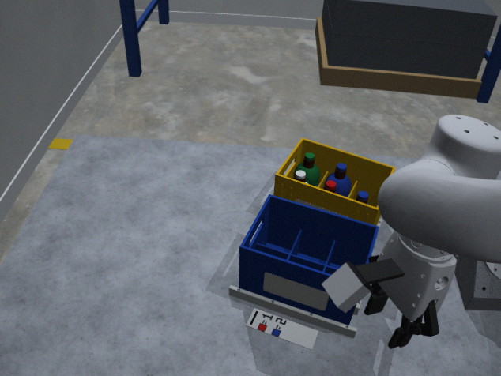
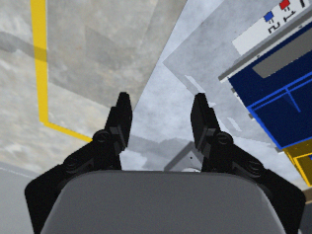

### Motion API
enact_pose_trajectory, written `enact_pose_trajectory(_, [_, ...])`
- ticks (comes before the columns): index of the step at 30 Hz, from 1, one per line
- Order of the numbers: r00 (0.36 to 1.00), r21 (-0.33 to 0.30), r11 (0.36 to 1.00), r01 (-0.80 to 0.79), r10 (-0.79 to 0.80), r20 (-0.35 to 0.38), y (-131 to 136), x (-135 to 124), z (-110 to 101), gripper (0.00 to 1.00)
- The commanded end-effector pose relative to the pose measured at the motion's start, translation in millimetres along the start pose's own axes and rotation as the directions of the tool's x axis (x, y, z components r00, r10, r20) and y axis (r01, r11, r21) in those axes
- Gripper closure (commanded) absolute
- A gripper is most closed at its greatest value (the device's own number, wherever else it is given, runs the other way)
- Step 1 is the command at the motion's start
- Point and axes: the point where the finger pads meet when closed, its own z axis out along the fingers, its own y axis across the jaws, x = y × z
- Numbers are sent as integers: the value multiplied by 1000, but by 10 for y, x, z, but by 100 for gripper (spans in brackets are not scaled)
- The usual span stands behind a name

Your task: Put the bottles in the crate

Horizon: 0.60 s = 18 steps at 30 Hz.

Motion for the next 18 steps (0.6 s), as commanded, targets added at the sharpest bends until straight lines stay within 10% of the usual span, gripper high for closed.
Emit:
enact_pose_trajectory(1, [999, -15, 1000, -9, 10, 32, 25, -106, -56, 35])
enact_pose_trajectory(18, [987, -93, 995, -45, 58, 150, 133, -427, -249, 35])
